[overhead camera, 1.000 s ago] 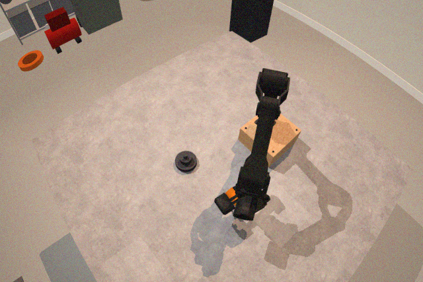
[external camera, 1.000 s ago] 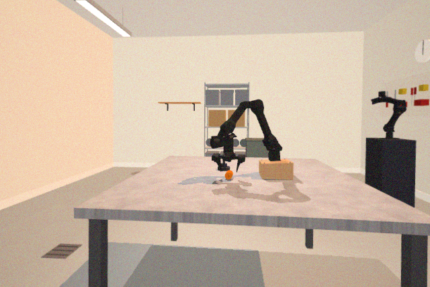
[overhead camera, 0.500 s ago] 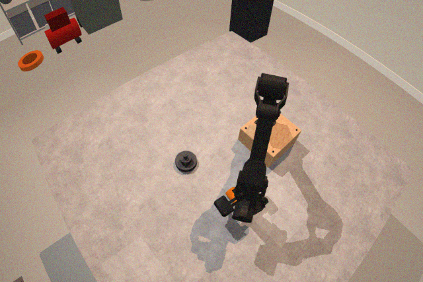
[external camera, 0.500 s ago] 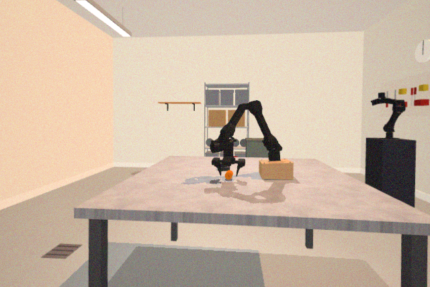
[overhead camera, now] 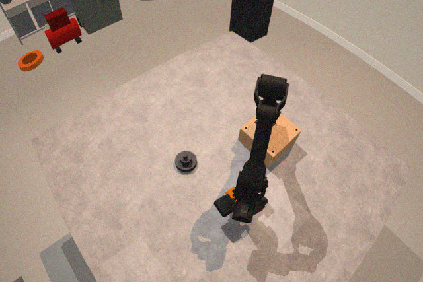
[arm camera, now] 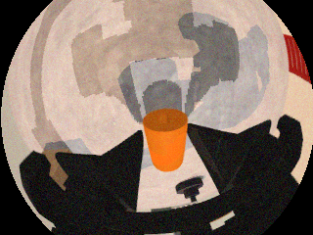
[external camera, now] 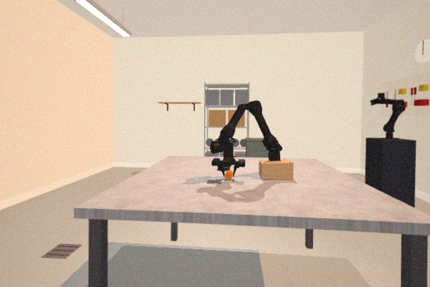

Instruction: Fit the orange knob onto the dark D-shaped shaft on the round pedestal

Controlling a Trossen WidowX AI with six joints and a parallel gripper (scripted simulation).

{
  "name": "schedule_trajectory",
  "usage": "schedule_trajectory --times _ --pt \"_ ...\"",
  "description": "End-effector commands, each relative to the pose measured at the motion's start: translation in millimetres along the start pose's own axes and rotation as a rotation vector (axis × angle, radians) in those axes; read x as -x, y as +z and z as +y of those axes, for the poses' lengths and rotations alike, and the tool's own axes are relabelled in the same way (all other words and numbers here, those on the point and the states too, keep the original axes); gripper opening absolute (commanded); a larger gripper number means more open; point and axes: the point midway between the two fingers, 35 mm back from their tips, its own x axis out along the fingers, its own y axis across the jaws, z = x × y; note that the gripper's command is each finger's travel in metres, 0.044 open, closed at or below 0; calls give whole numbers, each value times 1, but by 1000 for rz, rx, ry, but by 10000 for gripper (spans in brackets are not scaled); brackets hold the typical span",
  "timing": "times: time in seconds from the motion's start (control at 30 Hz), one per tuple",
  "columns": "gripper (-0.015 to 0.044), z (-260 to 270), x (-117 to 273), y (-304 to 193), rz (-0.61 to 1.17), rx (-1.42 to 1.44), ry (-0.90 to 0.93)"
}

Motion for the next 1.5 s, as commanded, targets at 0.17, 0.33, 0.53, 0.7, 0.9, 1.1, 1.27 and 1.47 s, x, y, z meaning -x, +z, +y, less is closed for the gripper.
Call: schedule_trajectory --times 0.17,0.33,0.53,0.7,0.9,1.1,1.27,1.47 --pt "213 0 0 1 -4 3 1" --pt "181 0 0 1 -4 3 1" --pt "181 0 1 -1 -33 1 1" --pt "181 0 4 -7 -120 0 1" --pt "181 0 6 -13 -221 0 1" --pt "181 0 8 -19 -321 0 1" --pt "181 0 9 -24 -404 0 1" --pt "181 0 10 -31 -503 0 1"
